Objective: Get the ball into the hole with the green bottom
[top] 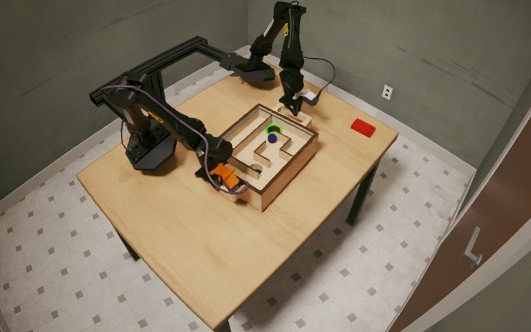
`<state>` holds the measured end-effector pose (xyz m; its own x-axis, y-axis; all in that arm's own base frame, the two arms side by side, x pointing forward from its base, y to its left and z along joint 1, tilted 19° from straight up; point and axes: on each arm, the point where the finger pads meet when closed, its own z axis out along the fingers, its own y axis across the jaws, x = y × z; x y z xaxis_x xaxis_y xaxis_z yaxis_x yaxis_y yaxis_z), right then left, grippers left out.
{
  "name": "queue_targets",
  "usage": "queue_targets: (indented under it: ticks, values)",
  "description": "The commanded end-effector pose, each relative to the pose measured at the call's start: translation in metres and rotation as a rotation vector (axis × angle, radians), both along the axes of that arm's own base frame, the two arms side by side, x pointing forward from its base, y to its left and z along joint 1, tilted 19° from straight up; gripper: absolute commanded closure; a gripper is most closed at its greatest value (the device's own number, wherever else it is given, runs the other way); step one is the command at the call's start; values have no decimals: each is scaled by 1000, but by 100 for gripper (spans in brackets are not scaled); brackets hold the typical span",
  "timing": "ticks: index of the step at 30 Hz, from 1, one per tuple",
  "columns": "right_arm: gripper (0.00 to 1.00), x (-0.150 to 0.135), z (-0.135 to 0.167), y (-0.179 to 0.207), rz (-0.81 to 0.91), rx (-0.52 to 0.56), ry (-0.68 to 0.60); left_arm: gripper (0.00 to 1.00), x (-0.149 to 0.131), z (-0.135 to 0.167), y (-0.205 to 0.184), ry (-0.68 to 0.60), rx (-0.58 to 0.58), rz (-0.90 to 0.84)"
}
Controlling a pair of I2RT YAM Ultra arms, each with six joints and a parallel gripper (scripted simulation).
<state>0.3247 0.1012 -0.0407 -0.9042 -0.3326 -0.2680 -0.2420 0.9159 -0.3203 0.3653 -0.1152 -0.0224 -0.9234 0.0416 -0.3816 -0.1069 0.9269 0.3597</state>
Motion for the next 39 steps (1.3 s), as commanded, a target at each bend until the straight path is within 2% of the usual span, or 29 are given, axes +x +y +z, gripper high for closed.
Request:
queue_targets:
  ticks: [1,3,5,6,8,9,11,12,13,14,18,20,22,27,29,30,32,34,37,39]
  values:
    - [100,46,48,42,54,83,-211,100,39,46,-38,-203,-72,-52]
    - [100,45,45,45,63,106,-192,100,34,44,-35,-174,-51,-42]
    - [100,26,30,30,16,10,-105,100,38,37,-42,-148,-121,-64]
    - [100,41,42,41,29,66,-172,100,39,41,-34,-168,-87,-44]
    - [100,41,42,41,29,66,-172,100,39,41,-34,-168,-87,-44]
    - [100,30,38,33,11,1,-123,100,44,32,-27,-154,-132,-38]
    - [100,24,34,33,2,-38,-77,100,47,32,-27,-135,-157,-38]
    - [100,28,42,36,1,-36,-95,100,49,31,-28,-140,-164,-43]
    - [100,38,56,44,10,-7,-170,100,35,15,-20,-135,-143,-53]
    - [100,37,59,44,11,-15,-172,100,40,18,-27,-149,-168,-60]
    - [100,43,64,53,41,21,-193,100,45,29,-29,-174,-145,-30]
    - [100,45,65,54,41,20,-207,100,46,29,-32,-189,-146,-51]
    - [100,43,63,54,35,23,-198,100,34,19,-26,-157,-135,-33]
    - [100,39,61,54,25,42,-167,100,34,23,-27,-131,-130,-22]
    - [100,42,65,54,22,34,-202,100,40,26,-31,-173,-148,-30]
    - [100,46,63,60,61,73,-209,100,37,28,-28,-176,-114,-19]
    - [100,20,32,39,63,44,-122,100,32,30,-27,-158,-91,-9]
    - [100,32,36,35,42,72,-141,100,26,32,-27,-137,-62,-4]
    - [100,32,30,37,65,101,-166,100,31,41,-33,-189,-47,-11]
    - [100,42,41,44,62,110,-183,100,28,39,-34,-164,-42,-24]
